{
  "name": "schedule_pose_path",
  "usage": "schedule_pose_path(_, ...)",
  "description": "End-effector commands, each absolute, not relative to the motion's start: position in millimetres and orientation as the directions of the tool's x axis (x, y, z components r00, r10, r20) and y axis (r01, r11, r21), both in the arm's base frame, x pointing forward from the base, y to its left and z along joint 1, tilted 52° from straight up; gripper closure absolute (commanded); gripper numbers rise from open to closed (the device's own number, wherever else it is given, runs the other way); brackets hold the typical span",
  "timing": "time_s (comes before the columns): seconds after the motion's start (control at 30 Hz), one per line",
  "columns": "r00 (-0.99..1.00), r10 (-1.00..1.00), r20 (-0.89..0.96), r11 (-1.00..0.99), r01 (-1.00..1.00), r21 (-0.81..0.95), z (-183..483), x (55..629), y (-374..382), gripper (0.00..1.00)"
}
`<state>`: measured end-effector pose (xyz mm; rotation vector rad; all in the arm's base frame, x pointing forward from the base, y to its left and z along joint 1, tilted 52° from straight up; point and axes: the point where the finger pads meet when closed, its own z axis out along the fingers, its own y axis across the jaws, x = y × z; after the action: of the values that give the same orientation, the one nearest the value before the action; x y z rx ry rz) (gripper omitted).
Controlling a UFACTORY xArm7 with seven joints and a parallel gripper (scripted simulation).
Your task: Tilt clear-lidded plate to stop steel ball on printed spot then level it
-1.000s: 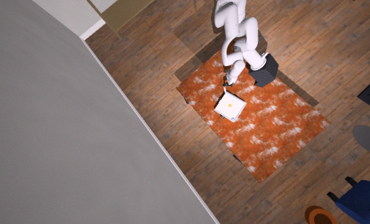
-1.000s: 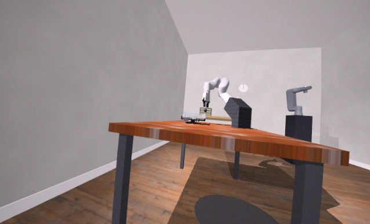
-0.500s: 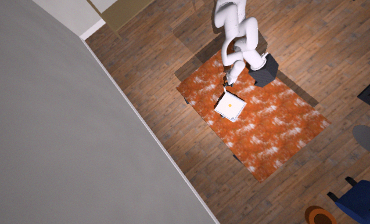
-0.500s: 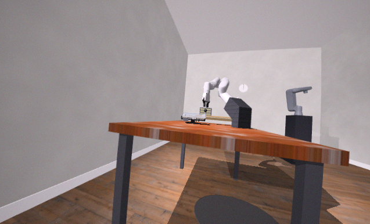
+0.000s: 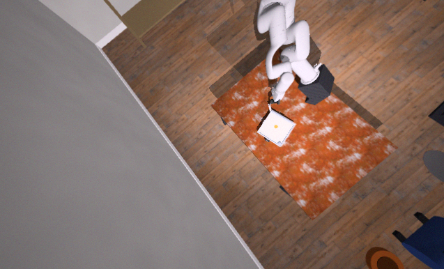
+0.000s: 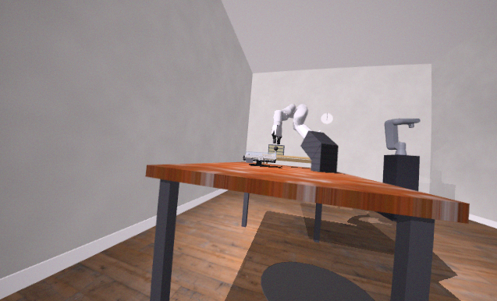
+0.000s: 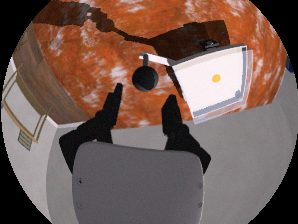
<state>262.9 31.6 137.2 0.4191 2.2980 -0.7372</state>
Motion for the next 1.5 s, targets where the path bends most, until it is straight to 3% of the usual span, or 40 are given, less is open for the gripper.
schedule_pose_path(0.0,-0.717,0.092,-0.691,0.789,0.475,-0.389,137.8,263.4,32.8,0.39)
schedule_pose_path(1.47,-0.717,0.091,-0.691,0.789,0.475,-0.389,129.1,271.5,23.3,0.39)
